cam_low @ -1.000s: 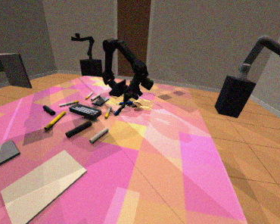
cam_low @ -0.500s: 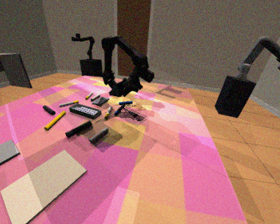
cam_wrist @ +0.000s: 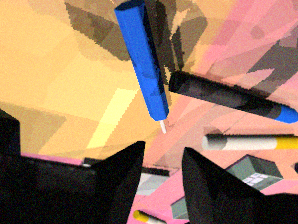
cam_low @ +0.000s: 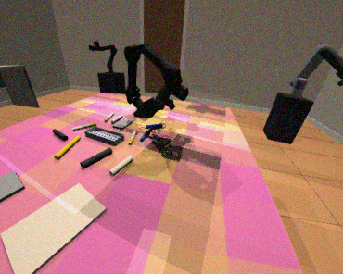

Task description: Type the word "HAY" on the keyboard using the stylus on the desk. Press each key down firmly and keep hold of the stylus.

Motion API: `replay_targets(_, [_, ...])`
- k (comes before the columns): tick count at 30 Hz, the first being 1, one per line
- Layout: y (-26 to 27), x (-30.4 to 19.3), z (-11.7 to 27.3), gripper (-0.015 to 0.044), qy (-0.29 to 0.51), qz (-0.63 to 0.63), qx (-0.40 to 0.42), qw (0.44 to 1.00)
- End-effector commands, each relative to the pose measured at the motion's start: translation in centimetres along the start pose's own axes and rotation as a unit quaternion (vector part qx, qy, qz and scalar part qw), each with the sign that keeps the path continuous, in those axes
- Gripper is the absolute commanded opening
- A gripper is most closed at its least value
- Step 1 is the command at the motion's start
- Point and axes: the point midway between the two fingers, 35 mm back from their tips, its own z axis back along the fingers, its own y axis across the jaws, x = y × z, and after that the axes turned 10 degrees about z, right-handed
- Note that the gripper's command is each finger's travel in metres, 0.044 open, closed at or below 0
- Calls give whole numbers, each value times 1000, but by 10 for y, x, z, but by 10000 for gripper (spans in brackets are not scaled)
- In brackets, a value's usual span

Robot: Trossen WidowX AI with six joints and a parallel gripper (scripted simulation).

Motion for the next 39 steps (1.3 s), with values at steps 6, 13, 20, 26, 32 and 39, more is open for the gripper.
replay_targets(6, [0, 0, 0, 0, 0, 6, 0, 1000])
replay_targets(13, [0, 0, 0, 0, 0, 6, 0, 1000])
replay_targets(20, [0, 0, 0, 79, 0, -71, 0, 998])
replay_targets(26, [0, -1, 0, 150, 0, -361, 1, 933])
replay_targets(32, [0, -1, 0, 150, 0, -619, 1, 785])
replay_targets(39, [0, -2, 0, 150, 1, -766, 2, 643])
